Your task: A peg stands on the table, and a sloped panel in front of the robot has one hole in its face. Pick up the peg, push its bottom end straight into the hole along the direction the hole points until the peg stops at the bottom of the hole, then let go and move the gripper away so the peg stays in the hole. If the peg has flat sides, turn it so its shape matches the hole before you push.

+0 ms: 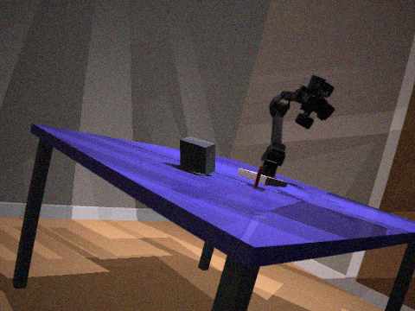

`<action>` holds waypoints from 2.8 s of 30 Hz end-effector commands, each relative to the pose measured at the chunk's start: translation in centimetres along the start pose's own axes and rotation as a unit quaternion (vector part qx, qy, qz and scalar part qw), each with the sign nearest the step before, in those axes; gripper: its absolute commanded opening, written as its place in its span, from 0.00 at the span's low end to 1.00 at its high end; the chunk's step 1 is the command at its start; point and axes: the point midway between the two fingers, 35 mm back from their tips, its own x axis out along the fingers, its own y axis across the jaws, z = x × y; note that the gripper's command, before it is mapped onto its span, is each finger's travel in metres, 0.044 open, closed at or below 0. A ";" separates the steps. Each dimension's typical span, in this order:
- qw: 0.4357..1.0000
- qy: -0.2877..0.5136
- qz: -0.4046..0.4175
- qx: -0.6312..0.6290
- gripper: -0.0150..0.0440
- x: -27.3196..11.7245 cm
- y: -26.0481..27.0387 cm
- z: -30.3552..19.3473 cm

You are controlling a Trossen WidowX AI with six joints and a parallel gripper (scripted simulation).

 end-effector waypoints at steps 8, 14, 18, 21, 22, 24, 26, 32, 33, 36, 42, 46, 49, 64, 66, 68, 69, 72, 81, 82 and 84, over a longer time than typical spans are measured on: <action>0.988 0.013 0.077 0.132 1.00 1.7 3.0 -0.9; 0.971 0.030 0.118 0.204 1.00 2.5 4.8 -1.5; 0.956 0.042 0.143 0.252 1.00 2.9 5.9 -1.8; 0.943 0.054 0.161 0.287 1.00 3.1 6.8 -2.1; 0.938 0.057 0.167 0.299 1.00 3.2 7.1 -2.1; 0.927 0.066 0.178 0.322 1.00 3.3 7.6 -2.3; 0.916 0.075 0.190 0.345 1.00 3.4 8.2 -2.5; 0.878 0.105 0.221 0.412 1.00 3.7 9.9 -3.0; 0.870 0.110 0.226 0.423 1.00 3.8 10.2 -3.1; 0.848 0.128 0.240 0.455 1.00 3.8 11.0 -3.3; 0.798 0.165 0.265 0.516 1.00 3.9 12.7 -3.8; 0.760 0.192 0.279 0.554 1.00 3.8 13.8 -4.1; 0.731 0.213 0.288 0.581 1.00 3.8 14.6 -4.4; 0.561 0.326 0.313 0.693 1.00 3.1 18.3 -5.5; 0.536 0.342 0.314 0.705 1.00 2.9 18.8 -5.7; 0.511 0.358 0.314 0.716 1.00 2.8 19.2 -5.8; 0.498 0.366 0.313 0.721 1.00 2.7 19.5 -5.9; 0.459 0.391 0.312 0.735 1.00 2.4 20.1 -6.1; 0.338 0.463 0.298 0.763 1.00 1.5 22.0 -6.7; 0.324 0.471 0.296 0.765 1.00 1.4 22.2 -6.8; 0.296 0.487 0.291 0.769 1.00 1.2 22.5 -6.9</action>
